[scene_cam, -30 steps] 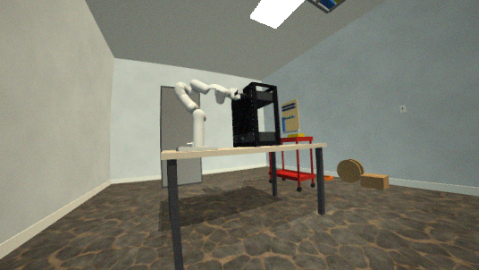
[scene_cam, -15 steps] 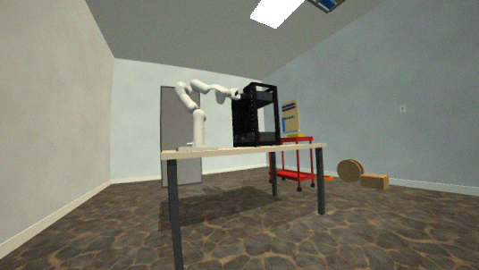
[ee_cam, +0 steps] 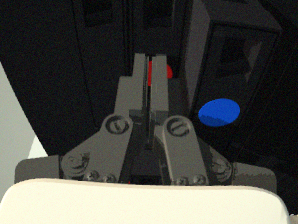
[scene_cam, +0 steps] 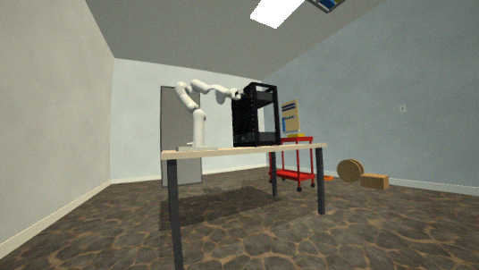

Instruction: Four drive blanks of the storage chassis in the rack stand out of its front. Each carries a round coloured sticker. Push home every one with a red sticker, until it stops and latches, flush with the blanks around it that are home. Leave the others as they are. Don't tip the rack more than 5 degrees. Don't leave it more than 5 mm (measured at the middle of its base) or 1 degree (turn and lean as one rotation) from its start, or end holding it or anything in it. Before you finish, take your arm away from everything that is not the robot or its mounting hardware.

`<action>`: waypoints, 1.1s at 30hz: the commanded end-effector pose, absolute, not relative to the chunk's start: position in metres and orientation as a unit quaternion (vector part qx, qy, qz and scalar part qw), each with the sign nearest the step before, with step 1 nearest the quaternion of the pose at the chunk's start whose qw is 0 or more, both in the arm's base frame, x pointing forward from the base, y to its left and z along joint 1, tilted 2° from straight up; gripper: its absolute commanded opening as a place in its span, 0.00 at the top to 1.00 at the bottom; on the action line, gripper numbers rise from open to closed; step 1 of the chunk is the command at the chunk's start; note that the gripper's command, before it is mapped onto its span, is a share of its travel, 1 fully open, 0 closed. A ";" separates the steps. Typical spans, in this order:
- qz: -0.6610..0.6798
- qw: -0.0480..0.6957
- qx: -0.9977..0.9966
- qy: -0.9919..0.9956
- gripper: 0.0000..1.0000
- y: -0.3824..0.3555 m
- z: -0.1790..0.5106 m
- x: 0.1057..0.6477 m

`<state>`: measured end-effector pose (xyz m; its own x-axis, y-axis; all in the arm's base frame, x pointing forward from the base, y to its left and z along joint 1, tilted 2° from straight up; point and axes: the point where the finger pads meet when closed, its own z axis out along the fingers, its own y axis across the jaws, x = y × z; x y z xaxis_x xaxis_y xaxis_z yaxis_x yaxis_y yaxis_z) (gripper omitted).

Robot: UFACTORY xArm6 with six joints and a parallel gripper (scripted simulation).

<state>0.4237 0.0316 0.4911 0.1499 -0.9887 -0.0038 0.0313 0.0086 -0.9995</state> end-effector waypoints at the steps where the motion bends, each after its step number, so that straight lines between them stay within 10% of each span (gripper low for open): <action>1: -0.469 0.546 -0.526 0.453 1.00 0.032 0.493 0.425; 33: -0.469 0.546 -0.526 0.453 1.00 0.019 0.490 0.344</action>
